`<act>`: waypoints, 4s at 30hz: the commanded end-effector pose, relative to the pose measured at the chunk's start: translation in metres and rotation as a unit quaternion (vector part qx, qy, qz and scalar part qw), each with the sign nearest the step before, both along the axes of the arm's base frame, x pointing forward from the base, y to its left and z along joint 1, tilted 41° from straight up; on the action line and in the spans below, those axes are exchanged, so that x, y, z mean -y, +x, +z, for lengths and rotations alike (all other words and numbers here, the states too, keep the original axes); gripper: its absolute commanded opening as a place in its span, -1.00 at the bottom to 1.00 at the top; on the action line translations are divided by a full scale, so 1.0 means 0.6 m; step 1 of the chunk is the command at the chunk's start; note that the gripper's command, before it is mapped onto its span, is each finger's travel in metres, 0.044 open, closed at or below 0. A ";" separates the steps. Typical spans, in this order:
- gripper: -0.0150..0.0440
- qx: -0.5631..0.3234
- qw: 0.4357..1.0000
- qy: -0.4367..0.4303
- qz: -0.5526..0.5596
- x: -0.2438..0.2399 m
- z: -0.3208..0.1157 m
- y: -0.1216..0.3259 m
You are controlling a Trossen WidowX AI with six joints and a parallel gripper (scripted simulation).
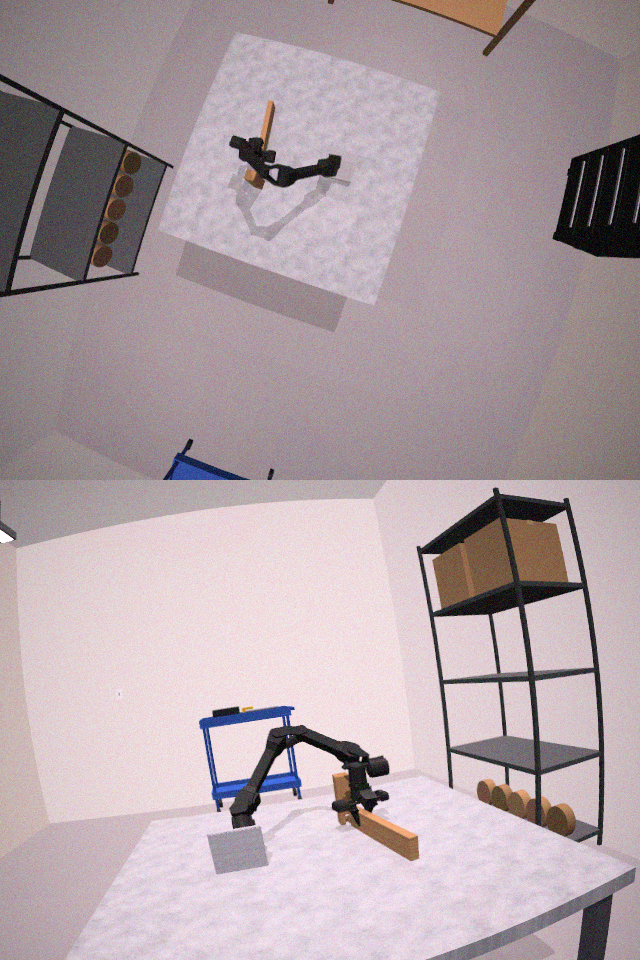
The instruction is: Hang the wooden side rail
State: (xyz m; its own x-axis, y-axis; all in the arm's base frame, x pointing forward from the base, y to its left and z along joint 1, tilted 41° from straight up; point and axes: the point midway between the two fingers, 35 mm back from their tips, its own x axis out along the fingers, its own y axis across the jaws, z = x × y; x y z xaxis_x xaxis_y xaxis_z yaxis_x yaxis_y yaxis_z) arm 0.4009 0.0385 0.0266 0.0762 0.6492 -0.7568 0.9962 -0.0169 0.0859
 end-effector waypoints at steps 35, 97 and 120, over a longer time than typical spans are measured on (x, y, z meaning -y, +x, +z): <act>-0.49 -0.058 0.996 0.009 -0.065 -0.004 0.001 -0.033; -0.49 -0.059 0.996 0.009 -0.065 -0.003 0.006 -0.048; -0.49 -0.059 0.996 0.009 -0.065 0.001 0.011 -0.048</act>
